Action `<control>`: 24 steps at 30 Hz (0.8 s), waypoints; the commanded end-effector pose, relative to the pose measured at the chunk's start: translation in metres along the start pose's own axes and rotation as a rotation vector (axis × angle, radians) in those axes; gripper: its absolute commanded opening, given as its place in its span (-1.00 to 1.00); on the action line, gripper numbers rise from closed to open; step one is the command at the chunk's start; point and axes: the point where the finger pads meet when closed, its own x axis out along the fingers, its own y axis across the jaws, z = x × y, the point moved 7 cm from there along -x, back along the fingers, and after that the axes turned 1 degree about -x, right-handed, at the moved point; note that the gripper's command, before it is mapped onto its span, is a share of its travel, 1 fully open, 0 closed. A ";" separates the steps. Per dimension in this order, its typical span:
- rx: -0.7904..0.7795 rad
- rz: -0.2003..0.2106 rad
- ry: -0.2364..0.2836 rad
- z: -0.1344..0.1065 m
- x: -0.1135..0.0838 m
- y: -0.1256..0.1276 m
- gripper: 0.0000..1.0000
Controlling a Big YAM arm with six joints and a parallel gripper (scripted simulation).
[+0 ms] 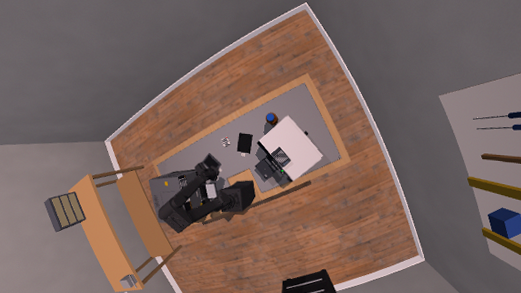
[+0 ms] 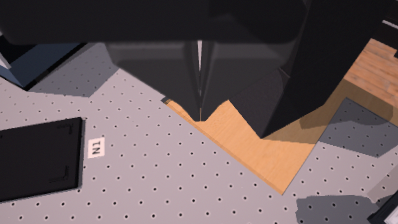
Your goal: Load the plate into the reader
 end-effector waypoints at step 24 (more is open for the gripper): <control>0.652 -0.021 -0.036 -0.041 -0.008 -0.043 -1.00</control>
